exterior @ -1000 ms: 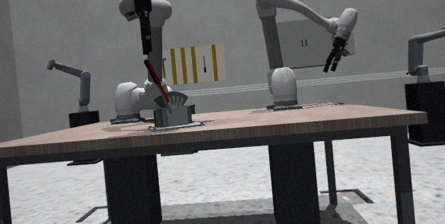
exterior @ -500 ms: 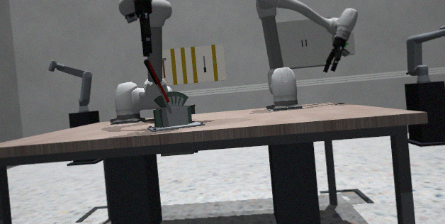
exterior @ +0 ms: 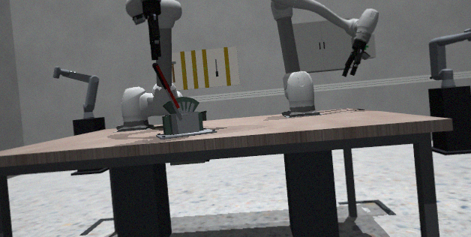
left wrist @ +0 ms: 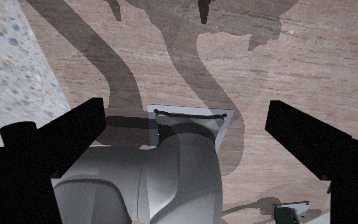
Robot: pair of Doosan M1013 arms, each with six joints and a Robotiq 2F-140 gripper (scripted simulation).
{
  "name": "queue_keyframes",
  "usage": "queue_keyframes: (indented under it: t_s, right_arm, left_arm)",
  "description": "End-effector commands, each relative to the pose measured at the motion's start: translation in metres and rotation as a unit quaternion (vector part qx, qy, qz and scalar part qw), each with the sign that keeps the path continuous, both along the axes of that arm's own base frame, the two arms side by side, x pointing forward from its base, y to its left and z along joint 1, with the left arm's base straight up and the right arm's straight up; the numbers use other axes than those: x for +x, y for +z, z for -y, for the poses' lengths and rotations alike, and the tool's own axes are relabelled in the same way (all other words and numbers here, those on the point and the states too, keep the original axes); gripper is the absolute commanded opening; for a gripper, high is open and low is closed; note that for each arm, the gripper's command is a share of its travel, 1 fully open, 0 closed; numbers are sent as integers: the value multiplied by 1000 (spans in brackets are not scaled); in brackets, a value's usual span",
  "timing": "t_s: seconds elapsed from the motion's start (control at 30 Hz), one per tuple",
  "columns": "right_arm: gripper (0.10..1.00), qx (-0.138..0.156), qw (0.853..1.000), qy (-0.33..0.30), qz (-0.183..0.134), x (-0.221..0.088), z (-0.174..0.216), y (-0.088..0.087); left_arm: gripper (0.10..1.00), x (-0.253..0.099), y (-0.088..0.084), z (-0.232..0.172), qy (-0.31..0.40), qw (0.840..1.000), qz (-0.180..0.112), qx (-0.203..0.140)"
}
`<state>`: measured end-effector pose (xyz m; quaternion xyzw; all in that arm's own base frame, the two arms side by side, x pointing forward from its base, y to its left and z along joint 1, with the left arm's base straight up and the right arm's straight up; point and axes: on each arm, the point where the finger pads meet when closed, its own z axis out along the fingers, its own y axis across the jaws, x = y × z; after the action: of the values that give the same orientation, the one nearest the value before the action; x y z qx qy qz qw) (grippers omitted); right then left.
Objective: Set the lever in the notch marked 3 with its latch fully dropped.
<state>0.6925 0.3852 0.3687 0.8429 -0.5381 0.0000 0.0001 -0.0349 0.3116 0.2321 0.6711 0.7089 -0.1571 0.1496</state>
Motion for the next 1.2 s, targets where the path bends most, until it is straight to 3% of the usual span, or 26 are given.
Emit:
queue_keyframes:
  t_s: [0.0,0.57,1.17]
  right_arm:
    - [611,1,1000,0,1,0,0,1]
    - [611,1,1000,0,1,0,0,-4]
    - [611,1,1000,0,1,0,0,-33]
  left_arm:
    - [1000,0,0,0,0,1000,0,1]
    - [1000,0,0,0,0,1000,0,1]
    - [1000,0,0,0,0,1000,0,1]
